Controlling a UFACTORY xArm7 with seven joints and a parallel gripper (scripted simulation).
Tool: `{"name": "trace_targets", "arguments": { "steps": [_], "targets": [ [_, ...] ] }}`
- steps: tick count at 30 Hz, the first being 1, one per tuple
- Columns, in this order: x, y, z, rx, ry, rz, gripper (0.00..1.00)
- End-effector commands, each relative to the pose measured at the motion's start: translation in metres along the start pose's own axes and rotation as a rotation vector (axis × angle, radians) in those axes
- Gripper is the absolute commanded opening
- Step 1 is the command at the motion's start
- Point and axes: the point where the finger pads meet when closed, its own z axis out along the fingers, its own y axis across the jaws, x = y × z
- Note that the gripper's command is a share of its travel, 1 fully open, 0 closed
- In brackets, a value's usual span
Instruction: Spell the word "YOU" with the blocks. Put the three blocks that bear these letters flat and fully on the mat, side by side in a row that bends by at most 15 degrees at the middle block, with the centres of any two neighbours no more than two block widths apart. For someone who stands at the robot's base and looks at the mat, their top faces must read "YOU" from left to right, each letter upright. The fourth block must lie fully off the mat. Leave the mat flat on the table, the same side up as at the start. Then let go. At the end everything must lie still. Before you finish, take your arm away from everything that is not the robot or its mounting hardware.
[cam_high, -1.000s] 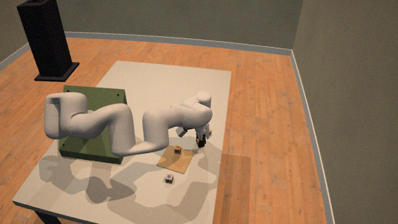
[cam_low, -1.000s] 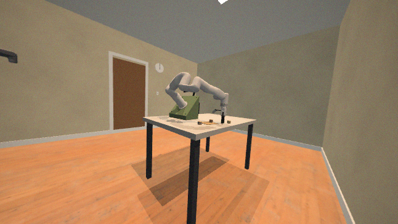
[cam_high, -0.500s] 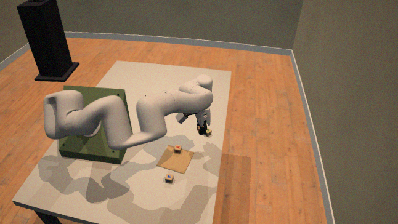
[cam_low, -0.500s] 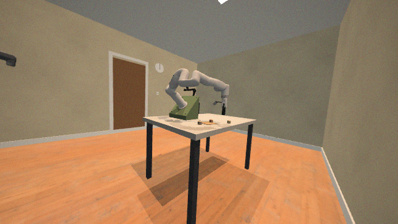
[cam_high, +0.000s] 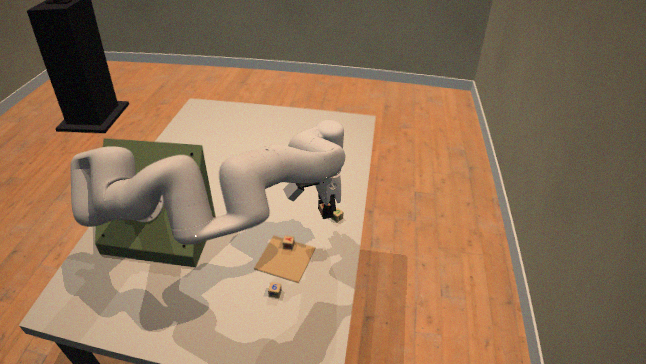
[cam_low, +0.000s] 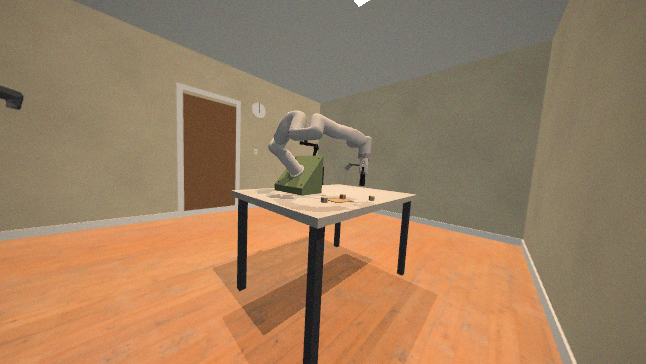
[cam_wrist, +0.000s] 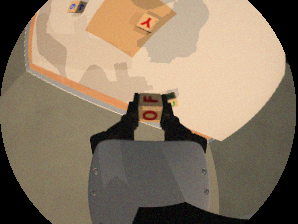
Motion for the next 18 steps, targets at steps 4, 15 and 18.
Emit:
{"name": "trace_targets", "arguments": {
  "steps": [4,15,18],
  "targets": [
    [0.02,-0.01,-0.005,-0.009,-0.007,-0.19,0.27],
    [0.055,-0.024,-0.007,-0.012,-0.011,-0.476,0.27],
    [0.068,-0.029,-0.008,-0.011,-0.012,-0.577,0.27]
  ]
}}
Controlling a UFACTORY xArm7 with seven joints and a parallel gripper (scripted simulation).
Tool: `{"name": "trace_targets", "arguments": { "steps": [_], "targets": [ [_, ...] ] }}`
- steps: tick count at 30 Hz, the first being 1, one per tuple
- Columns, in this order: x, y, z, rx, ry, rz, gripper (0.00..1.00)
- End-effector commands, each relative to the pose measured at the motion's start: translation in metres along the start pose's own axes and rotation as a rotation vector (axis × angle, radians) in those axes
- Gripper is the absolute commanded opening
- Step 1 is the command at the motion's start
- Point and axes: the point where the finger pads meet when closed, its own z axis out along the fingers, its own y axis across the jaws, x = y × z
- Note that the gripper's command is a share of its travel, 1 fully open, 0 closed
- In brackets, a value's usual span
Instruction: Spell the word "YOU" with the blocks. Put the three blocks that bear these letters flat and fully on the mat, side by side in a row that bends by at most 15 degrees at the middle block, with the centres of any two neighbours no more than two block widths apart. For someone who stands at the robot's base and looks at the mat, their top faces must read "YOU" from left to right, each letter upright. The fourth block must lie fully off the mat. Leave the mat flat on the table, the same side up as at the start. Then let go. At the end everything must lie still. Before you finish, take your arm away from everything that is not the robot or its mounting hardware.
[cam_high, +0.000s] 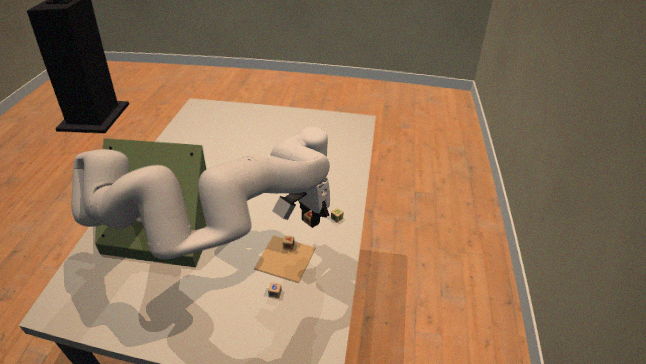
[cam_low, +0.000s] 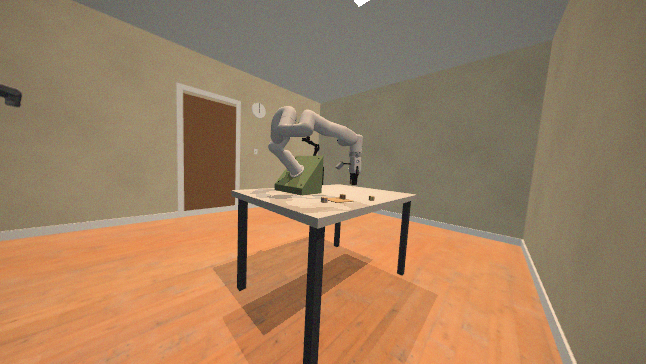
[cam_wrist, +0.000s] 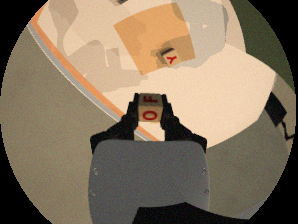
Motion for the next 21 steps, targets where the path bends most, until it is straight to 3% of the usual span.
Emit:
{"name": "trace_targets", "arguments": {
  "steps": [1,13,21],
  "targets": [
    [0.017,0.003,-0.004,-0.002,-0.014,-0.139,0.27],
    [0.066,0.012,-0.002,0.008,-0.007,-0.482,0.27],
    [0.087,0.017,-0.001,0.012,0.0,-0.62,0.27]
  ]
}}
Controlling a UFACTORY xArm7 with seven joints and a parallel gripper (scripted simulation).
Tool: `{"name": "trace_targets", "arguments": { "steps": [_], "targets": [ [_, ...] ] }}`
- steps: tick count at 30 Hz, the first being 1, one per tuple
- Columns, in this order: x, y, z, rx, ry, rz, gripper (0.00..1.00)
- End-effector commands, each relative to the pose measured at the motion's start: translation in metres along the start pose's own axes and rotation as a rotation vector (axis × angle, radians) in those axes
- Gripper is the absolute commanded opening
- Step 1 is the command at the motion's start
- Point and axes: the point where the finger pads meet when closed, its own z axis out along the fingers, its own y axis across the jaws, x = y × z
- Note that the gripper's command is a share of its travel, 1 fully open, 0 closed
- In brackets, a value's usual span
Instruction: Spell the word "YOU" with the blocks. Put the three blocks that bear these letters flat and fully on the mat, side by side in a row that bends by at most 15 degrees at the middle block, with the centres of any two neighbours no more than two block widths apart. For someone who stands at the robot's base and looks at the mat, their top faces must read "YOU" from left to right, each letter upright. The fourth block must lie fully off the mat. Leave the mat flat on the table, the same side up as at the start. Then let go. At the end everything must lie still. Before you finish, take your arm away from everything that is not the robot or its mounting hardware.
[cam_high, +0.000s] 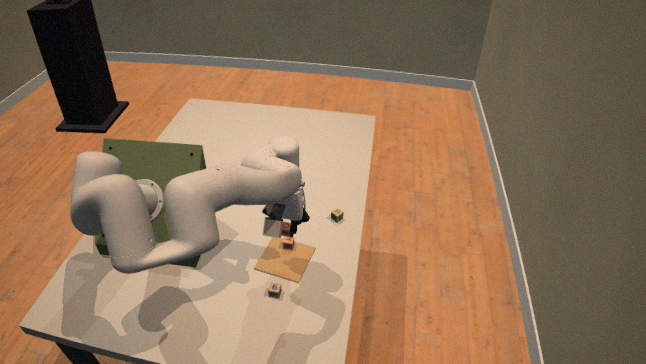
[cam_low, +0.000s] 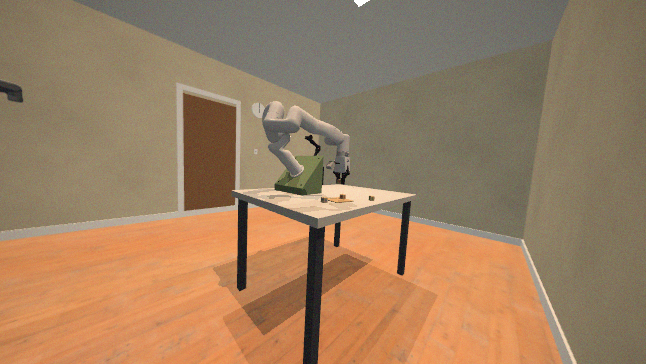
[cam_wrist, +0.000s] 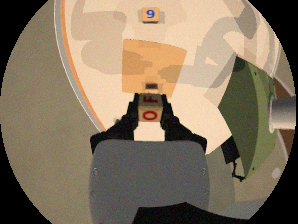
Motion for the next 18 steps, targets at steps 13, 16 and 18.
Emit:
{"name": "trace_targets", "arguments": {
  "steps": [13,16,18],
  "targets": [
    [0.0054,0.0053,-0.002,0.006,-0.007,-0.059,0.27],
    [0.0054,0.0053,-0.0009,0.005,-0.008,-0.06,0.27],
    [0.0055,0.0053,0.0015,0.005,-0.01,-0.061,0.27]
  ]
}}
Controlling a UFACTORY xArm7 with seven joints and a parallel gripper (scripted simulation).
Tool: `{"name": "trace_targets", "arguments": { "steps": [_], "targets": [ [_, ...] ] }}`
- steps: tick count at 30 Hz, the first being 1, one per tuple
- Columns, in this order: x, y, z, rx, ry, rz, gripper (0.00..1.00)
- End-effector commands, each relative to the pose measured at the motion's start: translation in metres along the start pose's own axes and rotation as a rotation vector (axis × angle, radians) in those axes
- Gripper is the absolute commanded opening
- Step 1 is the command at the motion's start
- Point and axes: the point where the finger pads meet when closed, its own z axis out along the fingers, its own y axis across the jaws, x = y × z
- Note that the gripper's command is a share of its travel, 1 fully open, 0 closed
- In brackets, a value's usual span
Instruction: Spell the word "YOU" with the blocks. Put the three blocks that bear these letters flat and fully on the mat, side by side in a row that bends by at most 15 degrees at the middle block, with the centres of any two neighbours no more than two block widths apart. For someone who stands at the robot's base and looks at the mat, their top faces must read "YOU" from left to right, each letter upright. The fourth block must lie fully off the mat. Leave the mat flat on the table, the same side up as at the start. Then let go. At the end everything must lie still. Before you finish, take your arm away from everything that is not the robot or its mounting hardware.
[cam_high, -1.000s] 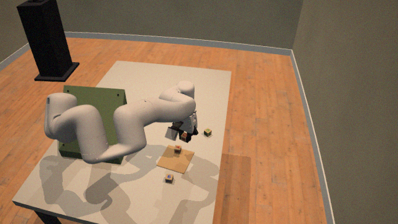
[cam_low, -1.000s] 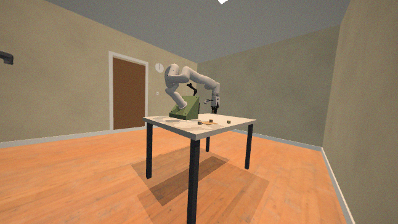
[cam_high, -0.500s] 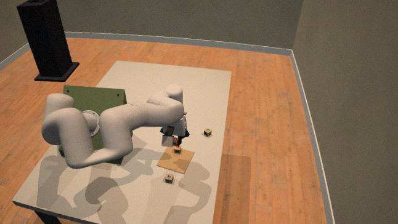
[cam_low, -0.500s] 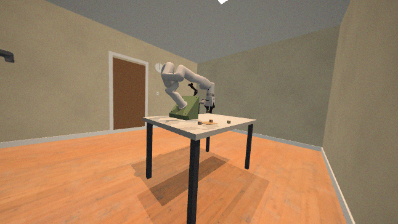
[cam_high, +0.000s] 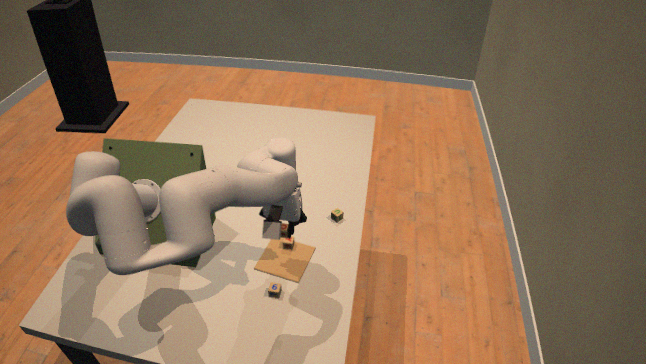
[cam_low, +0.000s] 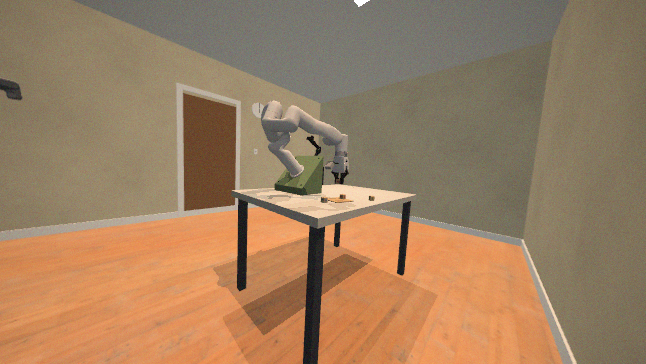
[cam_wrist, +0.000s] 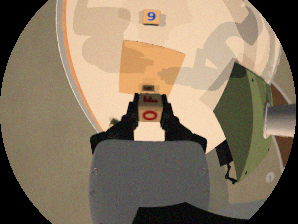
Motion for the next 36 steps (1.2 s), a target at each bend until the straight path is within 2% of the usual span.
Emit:
{"name": "trace_targets", "arguments": {
  "steps": [1,8,10,24,36],
  "targets": [
    [-0.001,-0.001,0.003,0.003,-0.005,-0.002,0.27],
    [0.0,-0.001,0.026,0.003,-0.005,-0.002,0.27],
    [0.0,-0.001,0.026,0.003,-0.005,-0.002,0.27],
    [0.001,-0.002,0.085,0.003,-0.005,-0.002,0.27],
    [0.001,-0.002,0.092,0.003,-0.005,-0.002,0.27]
  ]
}}
